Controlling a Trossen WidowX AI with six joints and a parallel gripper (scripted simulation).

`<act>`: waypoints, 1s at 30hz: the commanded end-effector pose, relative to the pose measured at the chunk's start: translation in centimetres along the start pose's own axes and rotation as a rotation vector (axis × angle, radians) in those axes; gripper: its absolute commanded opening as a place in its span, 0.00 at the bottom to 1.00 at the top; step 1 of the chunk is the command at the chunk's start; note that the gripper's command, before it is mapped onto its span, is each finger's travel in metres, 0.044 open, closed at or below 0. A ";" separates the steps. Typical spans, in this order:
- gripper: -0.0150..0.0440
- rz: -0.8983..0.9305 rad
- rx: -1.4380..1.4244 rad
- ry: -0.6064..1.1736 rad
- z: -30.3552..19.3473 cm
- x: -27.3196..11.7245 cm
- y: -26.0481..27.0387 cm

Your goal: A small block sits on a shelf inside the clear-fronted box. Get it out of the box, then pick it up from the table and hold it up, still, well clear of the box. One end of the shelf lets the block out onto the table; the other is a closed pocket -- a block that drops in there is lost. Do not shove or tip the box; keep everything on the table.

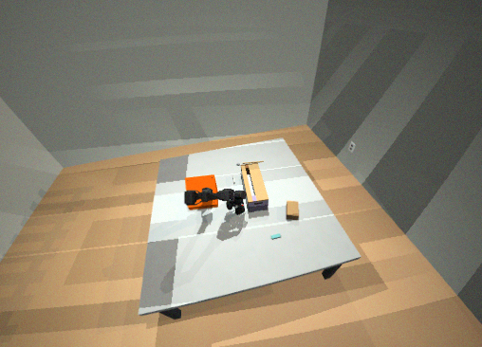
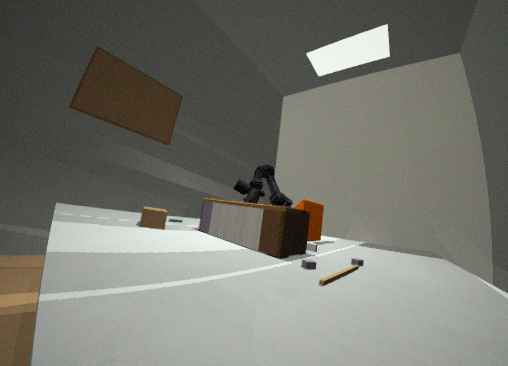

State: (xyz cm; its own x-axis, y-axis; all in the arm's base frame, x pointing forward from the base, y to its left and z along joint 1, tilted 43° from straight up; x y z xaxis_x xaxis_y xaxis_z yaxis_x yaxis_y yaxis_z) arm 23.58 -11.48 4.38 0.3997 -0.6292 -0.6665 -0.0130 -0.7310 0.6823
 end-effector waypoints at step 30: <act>0.25 -0.011 -0.018 -0.003 -1.6 -3.4 -0.4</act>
State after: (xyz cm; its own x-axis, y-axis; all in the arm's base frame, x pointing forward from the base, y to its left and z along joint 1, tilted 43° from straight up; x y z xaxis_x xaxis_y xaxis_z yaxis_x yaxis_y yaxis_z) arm 23.48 -9.50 5.27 0.3871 -0.6147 -0.6872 0.0354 -0.7349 0.6773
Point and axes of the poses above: the point midway between the two fingers, 35 mm back from their tips, its own x axis out along the fingers, its own y axis across the jaws, z = x × y, the point moved 1 cm from there along -x, back along the fingers
